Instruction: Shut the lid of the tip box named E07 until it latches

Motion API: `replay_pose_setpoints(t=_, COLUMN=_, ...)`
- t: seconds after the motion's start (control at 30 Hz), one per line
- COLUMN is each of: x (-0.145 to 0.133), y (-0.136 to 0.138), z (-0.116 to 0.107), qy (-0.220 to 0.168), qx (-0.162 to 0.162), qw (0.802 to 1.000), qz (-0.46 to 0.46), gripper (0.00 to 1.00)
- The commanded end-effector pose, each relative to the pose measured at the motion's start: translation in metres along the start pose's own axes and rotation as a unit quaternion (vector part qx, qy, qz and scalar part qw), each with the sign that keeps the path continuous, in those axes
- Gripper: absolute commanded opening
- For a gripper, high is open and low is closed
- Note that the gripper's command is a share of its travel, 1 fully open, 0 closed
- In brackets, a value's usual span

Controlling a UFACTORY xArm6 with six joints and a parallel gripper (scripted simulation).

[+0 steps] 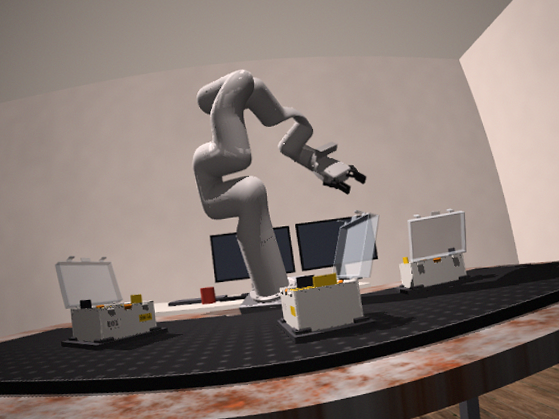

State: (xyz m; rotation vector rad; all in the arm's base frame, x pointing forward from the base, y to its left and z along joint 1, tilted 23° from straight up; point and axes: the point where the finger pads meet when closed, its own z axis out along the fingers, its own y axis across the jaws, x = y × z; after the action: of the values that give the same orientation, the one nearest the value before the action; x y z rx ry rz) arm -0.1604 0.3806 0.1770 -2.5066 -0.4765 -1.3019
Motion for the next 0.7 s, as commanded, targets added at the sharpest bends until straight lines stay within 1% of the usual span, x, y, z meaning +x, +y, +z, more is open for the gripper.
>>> replay_pose_setpoints(t=0.0, x=0.009, y=0.003, z=0.013, qy=0.002, qx=-0.003, qw=1.0, qz=0.001, gripper=1.0)
replay_pose_setpoints(t=0.03, x=0.012, y=0.004, z=0.017, qy=0.002, qx=-0.003, qw=1.0, qz=0.001, gripper=1.0)
replay_pose_setpoints(t=0.1, x=0.012, y=0.004, z=0.017, qy=0.002, qx=-0.003, qw=1.0, qz=0.001, gripper=1.0)
replay_pose_setpoints(t=0.2, x=0.019, y=0.01, z=0.029, qy=0.019, qx=-0.049, qw=0.999, qz=-0.007, gripper=1.0)
replay_pose_setpoints(t=0.43, x=0.037, y=0.021, z=0.057, qy=0.019, qx=-0.049, qw=0.999, qz=-0.007, gripper=1.0)
replay_pose_setpoints(t=0.53, x=0.044, y=0.028, z=0.068, qy=0.034, qx=-0.097, qw=0.995, qz=-0.015, gripper=1.0)
replay_pose_setpoints(t=0.6, x=0.049, y=0.033, z=0.075, qy=0.034, qx=-0.097, qw=0.995, qz=-0.015, gripper=1.0)
replay_pose_setpoints(t=0.67, x=0.049, y=0.033, z=0.075, qy=0.034, qx=-0.097, qw=0.995, qz=-0.015, gripper=1.0)
